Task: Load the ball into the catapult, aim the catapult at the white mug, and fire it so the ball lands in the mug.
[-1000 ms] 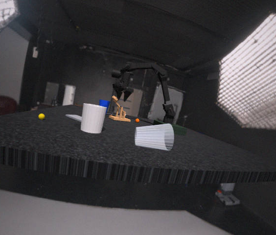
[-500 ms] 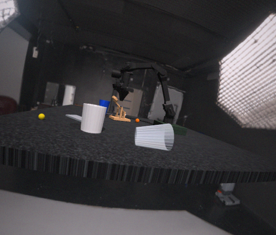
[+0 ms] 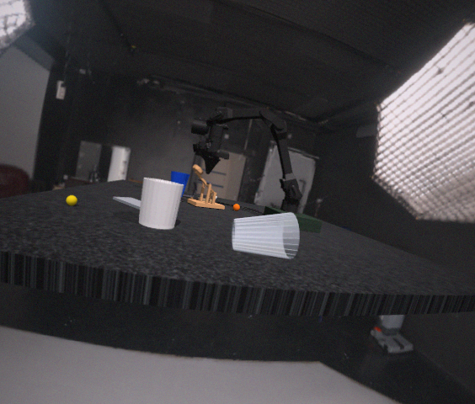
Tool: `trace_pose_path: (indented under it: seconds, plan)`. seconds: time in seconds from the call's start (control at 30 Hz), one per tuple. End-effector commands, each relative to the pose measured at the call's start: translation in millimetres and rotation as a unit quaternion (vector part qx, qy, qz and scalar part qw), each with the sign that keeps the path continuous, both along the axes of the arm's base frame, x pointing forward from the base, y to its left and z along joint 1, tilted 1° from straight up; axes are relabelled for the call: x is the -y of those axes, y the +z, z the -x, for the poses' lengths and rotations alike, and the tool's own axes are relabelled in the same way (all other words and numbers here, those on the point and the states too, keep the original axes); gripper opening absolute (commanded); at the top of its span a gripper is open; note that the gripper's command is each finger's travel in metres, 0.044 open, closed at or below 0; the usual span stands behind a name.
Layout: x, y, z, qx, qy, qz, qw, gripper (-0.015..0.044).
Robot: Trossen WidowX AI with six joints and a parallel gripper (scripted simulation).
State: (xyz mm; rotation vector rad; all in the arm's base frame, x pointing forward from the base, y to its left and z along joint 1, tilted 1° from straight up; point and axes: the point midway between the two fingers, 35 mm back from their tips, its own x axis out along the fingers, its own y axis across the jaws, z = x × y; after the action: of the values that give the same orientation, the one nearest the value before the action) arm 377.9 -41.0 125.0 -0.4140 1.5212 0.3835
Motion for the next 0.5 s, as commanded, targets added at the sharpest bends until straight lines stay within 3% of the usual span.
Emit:
trace_pose_path:
  seconds: [0.0,0.47]
  plan:
    - [-2.3,-5.8,-3.2,-0.001,-0.002,-0.003,1.000,0.0000]
    - [-8.1,-24.3,-15.5,-0.001,-0.002,-0.004,1.000,0.0000]
